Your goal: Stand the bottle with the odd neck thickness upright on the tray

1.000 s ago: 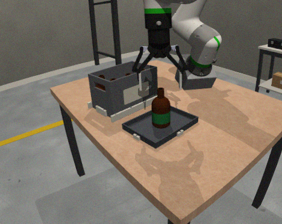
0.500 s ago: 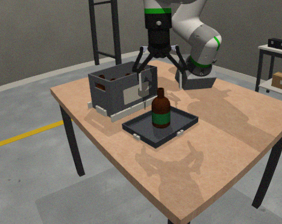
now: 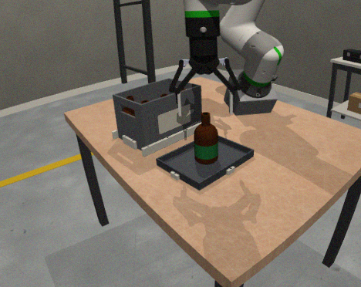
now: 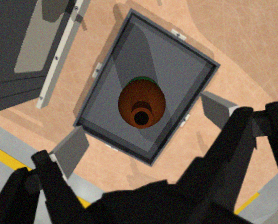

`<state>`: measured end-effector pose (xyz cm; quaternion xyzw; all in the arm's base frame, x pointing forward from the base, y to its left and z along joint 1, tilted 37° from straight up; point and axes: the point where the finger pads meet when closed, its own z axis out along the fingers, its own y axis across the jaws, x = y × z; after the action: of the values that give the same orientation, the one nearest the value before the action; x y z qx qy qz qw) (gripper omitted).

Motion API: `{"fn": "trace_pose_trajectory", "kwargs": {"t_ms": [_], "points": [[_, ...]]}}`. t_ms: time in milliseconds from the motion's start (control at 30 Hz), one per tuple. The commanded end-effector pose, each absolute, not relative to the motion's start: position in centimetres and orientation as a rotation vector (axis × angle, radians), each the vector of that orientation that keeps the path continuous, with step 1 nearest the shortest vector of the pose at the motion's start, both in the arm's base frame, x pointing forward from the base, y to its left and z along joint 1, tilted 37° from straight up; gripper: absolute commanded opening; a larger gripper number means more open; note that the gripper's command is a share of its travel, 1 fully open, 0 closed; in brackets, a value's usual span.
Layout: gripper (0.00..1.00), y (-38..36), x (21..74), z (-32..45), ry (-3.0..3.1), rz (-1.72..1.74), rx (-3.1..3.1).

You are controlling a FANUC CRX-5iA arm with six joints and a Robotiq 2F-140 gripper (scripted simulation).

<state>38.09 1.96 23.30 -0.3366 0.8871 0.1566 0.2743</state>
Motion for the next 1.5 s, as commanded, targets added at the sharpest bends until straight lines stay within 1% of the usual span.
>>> {"fn": "trace_pose_trajectory", "kwargs": {"t_ms": [0,667,1467], "points": [[1.00,1.9,38.1,23.4,2.385,0.420,-0.905],[1.00,1.6,37.9,23.9,2.385,0.420,-0.905],[1.00,-0.6,36.0,27.8,2.385,0.420,-0.905]]}}
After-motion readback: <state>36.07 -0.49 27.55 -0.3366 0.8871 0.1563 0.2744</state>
